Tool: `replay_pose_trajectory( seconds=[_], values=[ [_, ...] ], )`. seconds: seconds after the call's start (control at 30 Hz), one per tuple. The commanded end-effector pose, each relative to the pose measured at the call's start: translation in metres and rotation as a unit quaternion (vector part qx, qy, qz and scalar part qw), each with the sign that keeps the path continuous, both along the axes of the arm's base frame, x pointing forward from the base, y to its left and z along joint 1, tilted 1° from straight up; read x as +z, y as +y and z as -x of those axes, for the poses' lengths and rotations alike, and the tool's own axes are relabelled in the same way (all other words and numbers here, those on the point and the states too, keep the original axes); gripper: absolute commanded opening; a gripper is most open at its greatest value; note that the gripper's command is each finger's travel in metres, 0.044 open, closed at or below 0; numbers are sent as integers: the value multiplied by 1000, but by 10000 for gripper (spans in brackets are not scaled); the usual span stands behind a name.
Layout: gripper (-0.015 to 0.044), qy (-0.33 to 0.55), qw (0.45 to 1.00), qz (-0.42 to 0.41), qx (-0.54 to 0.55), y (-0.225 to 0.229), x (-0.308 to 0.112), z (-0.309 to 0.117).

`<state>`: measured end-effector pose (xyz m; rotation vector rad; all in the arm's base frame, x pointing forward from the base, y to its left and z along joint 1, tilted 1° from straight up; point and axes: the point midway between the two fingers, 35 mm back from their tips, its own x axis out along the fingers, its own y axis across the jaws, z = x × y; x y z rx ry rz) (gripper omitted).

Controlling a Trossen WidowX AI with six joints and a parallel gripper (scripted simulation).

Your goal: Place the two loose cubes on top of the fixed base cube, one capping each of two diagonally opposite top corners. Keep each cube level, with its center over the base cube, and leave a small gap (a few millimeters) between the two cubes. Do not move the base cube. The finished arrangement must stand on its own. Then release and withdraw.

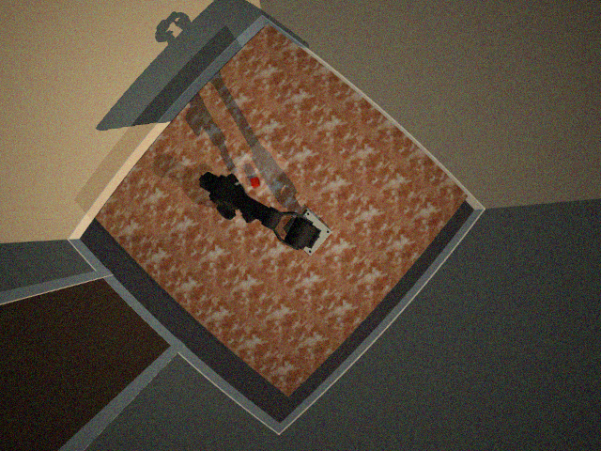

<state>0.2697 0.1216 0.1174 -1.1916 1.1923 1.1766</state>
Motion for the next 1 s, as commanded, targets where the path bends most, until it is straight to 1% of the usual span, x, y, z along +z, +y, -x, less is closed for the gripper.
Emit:
replay_pose_trajectory(
  seconds=[0.0,0.27,0.73,0.97],
  values=[
    [105,-2,1000,1,10,0,0,1],
    [105,-2,1000,1,10,1,-1,0],
    [105,-2,1000,1,12,0,-25,0],
    [105,-2,1000,1,12,0,-26,0]
  ],
)
